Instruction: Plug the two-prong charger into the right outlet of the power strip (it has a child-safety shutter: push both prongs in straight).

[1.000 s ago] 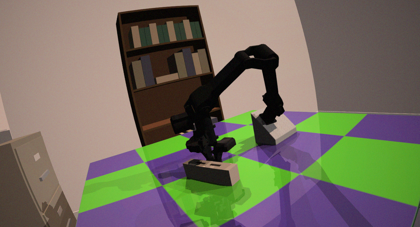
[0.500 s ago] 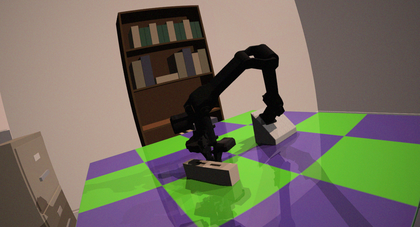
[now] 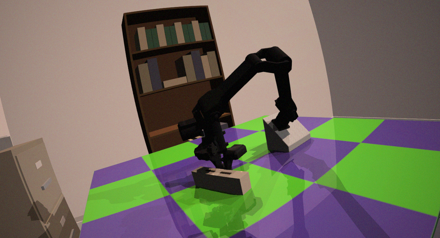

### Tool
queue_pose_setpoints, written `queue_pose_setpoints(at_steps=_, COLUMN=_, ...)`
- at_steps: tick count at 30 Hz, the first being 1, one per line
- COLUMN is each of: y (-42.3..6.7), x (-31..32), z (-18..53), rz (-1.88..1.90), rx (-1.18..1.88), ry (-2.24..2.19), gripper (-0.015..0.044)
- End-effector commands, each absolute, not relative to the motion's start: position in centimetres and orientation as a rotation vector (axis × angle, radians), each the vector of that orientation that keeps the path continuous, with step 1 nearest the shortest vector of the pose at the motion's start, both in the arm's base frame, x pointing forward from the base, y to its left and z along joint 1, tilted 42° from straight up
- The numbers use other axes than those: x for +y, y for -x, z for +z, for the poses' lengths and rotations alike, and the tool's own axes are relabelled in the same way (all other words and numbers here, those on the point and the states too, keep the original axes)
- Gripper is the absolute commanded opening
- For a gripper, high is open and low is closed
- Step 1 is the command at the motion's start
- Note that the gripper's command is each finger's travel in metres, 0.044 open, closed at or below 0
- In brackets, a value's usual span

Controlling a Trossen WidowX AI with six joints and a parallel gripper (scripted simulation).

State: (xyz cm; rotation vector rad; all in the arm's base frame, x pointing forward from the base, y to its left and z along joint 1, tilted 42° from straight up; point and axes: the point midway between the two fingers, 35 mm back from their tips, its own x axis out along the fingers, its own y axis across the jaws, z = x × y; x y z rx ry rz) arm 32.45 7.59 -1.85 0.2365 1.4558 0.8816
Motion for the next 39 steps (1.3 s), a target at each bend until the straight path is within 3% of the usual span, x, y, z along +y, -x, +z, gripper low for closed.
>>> queue_pose_setpoints(at_steps=1, y=-32.50, x=7.58, z=-1.76, rz=0.880, rx=1.454, ry=-0.243, gripper=0.0000)
queue_pose_setpoints(at_steps=39, y=-33.19, x=7.79, z=-1.59, rz=0.880, rx=1.454, ry=-0.243, gripper=0.0000)
